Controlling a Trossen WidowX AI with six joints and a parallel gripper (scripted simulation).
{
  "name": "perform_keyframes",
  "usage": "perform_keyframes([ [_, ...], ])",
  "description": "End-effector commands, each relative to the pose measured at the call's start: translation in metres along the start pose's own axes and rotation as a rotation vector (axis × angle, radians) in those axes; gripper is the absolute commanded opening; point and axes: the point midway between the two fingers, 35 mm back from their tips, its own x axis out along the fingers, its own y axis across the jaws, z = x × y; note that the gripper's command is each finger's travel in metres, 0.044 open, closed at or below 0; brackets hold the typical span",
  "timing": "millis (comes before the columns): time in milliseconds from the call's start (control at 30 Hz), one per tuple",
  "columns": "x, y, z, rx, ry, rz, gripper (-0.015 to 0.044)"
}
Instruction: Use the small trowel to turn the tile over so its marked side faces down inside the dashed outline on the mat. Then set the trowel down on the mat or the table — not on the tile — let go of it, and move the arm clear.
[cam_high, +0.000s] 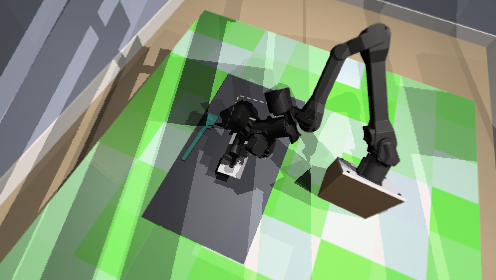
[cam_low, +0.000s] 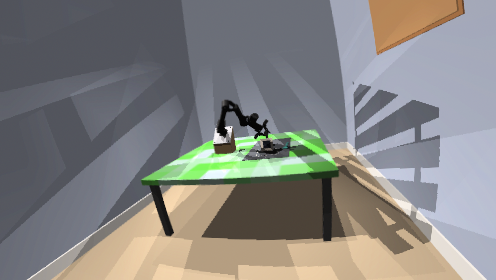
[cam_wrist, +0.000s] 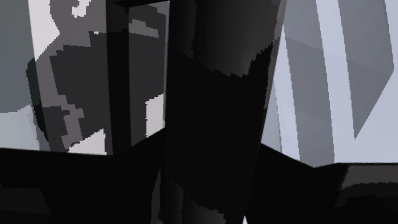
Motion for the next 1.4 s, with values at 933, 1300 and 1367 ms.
perform_keyframes([
  [933, -0.019, -0.024, 0.035, 0.001, -0.003, -0.017, 0.0000],
  [1300, -0.019, -0.024, 0.036, 0.001, -0.003, -0.017, 0.0000],
  [1367, -0.019, -0.024, 0.036, 0.001, -0.003, -0.017, 0.0000],
])
